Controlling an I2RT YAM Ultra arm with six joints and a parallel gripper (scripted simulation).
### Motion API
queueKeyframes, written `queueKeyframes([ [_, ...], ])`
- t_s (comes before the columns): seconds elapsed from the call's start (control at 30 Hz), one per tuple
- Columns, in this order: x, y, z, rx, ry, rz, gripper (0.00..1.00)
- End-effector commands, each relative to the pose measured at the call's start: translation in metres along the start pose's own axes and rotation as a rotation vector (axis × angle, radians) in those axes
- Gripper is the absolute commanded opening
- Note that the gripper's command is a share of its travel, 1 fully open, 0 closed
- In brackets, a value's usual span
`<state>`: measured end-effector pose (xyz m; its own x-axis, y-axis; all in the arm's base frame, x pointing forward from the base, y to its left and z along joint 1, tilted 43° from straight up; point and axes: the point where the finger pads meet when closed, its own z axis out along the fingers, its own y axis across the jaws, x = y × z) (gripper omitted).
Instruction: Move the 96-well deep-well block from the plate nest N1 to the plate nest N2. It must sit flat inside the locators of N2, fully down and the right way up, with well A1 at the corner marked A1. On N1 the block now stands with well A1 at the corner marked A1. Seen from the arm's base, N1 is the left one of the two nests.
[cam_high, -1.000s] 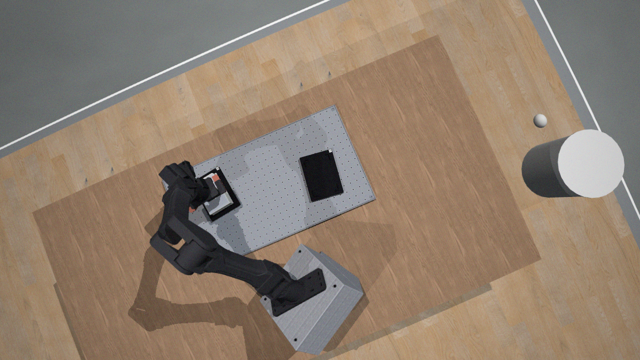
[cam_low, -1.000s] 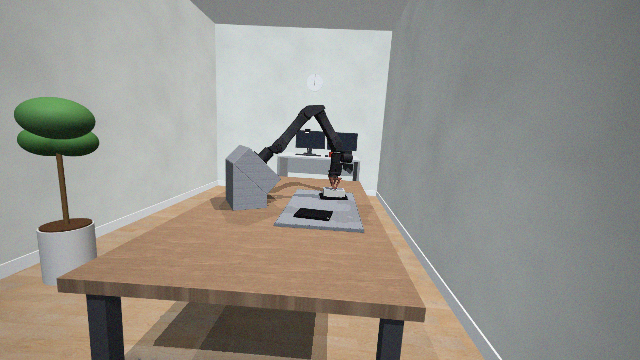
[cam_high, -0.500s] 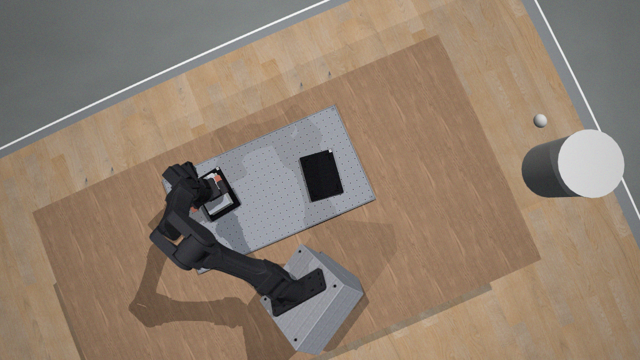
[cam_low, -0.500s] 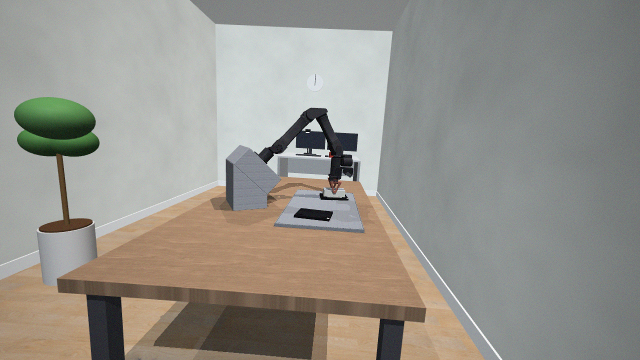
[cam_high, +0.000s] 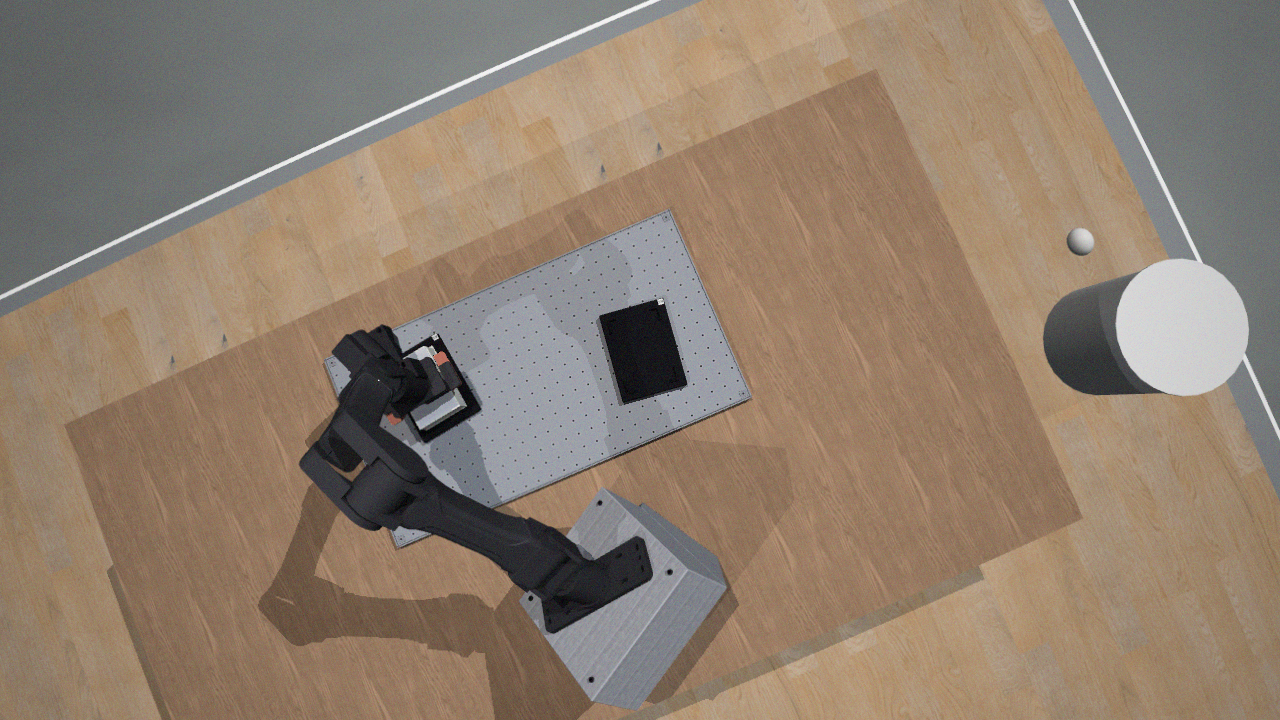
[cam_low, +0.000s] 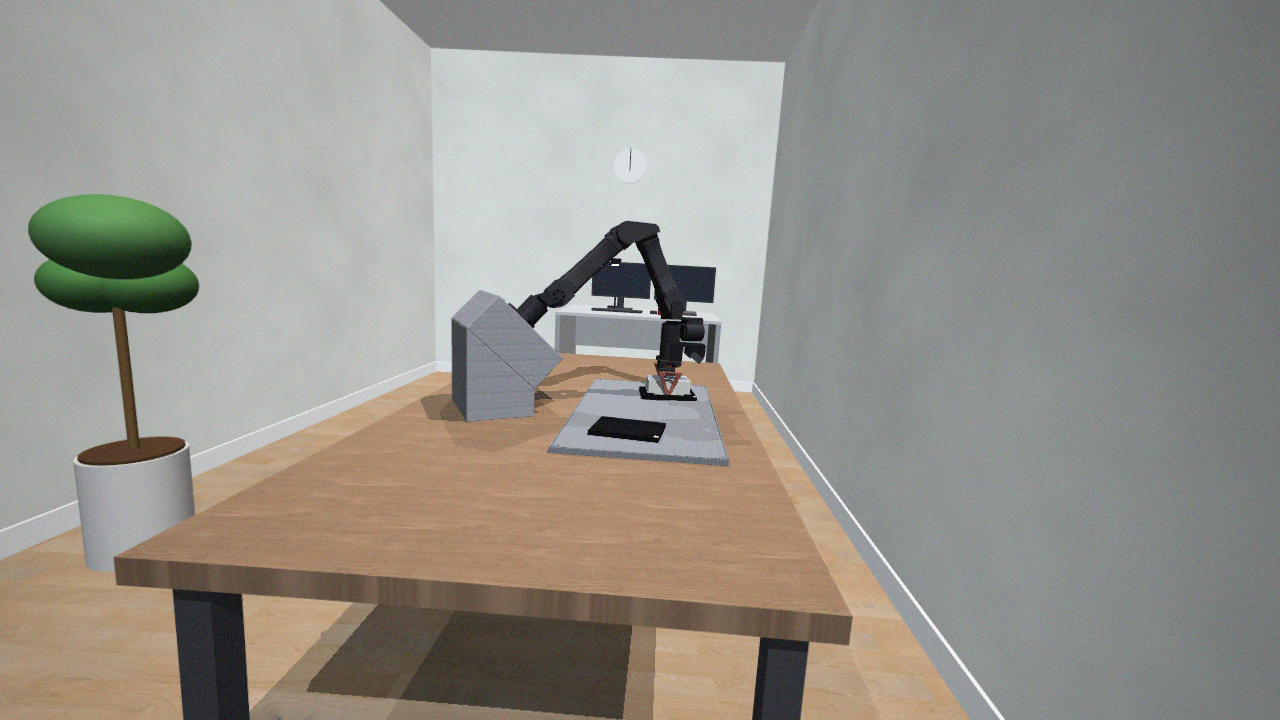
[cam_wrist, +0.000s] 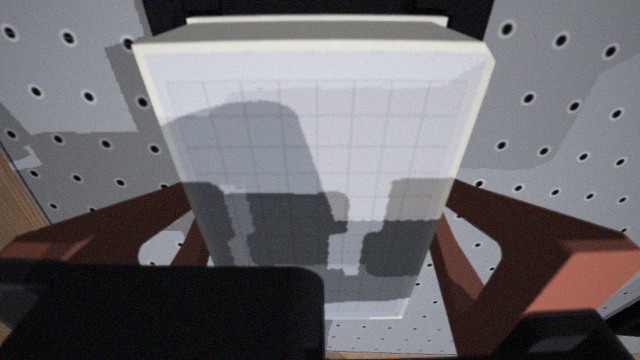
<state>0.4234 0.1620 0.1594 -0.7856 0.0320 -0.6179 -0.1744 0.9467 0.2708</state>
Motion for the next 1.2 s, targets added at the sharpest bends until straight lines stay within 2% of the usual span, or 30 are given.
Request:
queueKeyframes([
  [0.0,-0.0080,0.0016,-0.0026,-0.003,-0.029,0.000,1.00],
  [0.57,-0.0080,0.0016,-0.0019,-0.003,-0.029,0.000,1.00],
  [0.6,-0.0080,0.0016,-0.0019,-0.003,-0.029,0.000,0.00],
  [1.17,-0.0080,0.0016,-0.0019,-0.003,-0.029,0.000,0.00],
])
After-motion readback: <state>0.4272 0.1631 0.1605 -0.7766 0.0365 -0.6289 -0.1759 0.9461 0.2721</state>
